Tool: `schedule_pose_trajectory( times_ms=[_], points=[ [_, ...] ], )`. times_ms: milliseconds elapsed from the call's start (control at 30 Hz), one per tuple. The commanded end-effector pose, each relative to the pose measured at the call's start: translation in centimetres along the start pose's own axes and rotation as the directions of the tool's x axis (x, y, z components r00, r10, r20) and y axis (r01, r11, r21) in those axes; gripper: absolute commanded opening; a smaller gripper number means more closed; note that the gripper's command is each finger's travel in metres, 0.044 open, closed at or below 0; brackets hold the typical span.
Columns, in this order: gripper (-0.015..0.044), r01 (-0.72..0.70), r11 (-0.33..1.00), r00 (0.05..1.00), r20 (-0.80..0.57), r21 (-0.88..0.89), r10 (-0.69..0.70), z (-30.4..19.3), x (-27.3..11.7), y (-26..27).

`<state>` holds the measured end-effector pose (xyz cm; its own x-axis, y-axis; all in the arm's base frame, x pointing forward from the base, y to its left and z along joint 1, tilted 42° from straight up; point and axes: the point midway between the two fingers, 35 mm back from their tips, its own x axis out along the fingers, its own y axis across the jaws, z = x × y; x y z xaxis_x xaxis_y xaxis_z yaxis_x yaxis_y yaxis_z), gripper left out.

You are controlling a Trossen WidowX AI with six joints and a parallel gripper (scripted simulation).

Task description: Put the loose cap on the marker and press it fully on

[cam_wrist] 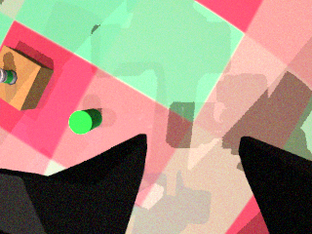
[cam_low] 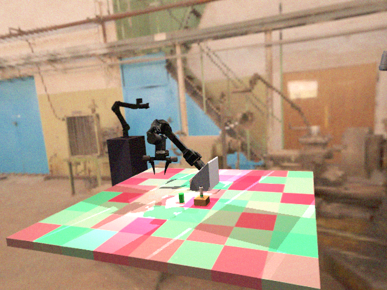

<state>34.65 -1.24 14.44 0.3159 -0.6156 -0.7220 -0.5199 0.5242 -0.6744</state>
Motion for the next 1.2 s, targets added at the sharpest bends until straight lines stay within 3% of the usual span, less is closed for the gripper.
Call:
schedule_pose_trajectory(
  times_ms=[0, 133, 367, 500, 1167],
  points=[
    [0.0249, -0.120, 0.979, 0.986, -0.137, -0.166, 0.097, -0.1, 2.6, 6.8],
    [0.0249, -0.194, 0.944, 0.962, -0.242, -0.266, 0.129, -1.4, 3.8, 10.9],
    [0.0249, -0.195, 0.944, 0.961, -0.243, -0.267, 0.130, -1.1, 4.2, 11.1],
    [0.0249, -0.194, 0.944, 0.961, -0.244, -0.267, 0.128, -1.9, 7.2, 11.5],
    [0.0249, -0.194, 0.944, 0.961, -0.244, -0.267, 0.128, -2.2, 9.8, 11.9]
  ],
)
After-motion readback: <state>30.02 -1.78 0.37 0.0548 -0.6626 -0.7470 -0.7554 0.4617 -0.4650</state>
